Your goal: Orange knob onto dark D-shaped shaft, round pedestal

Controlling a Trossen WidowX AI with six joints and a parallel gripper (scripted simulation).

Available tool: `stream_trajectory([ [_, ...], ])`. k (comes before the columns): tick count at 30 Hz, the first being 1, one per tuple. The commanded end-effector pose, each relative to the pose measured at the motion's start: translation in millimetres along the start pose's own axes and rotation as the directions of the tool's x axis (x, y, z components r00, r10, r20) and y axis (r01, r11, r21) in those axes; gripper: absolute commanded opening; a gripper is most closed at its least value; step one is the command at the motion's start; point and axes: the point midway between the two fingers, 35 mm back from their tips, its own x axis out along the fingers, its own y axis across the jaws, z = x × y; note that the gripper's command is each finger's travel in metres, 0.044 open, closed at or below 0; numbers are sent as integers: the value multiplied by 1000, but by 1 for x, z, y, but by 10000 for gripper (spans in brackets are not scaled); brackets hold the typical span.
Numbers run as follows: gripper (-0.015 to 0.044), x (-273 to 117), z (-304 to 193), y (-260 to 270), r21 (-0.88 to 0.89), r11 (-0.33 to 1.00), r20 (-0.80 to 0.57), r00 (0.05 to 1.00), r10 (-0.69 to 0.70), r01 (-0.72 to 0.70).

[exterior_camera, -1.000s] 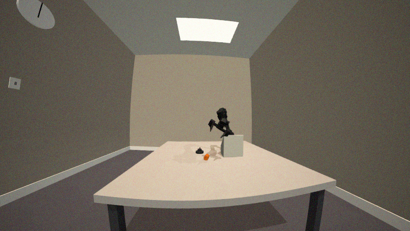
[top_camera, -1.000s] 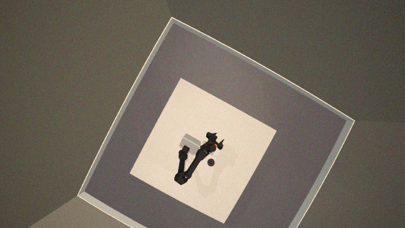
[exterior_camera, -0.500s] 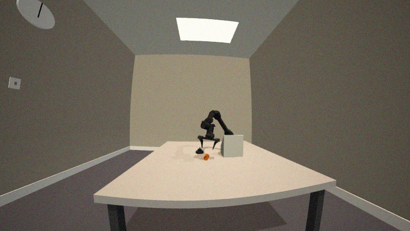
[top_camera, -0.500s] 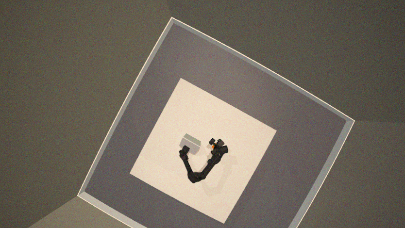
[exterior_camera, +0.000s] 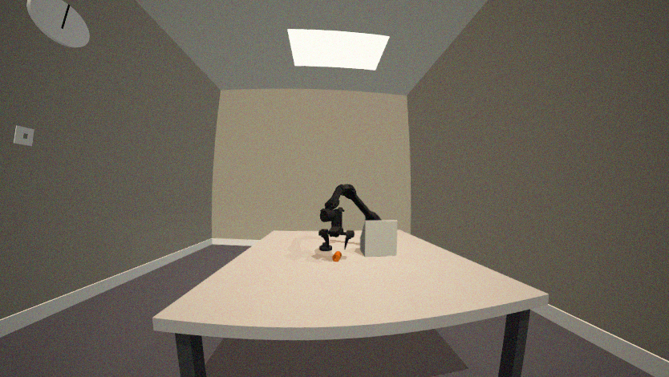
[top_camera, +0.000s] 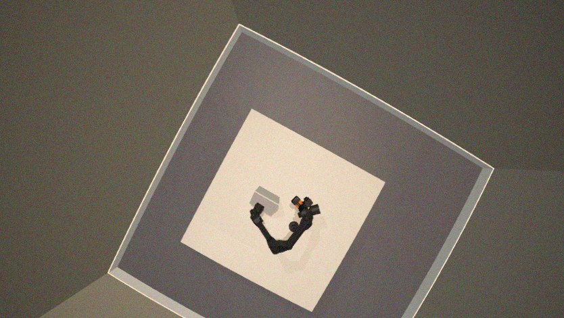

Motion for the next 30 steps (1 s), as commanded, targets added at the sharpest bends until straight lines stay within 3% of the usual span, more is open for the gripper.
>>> stream_trajectory([
  [1,440,12,-3,0,-7,1000,-13,1000,1,-1],
  [30,440,55,-4,0,-7,1000,-14,1000,1,-1],
])
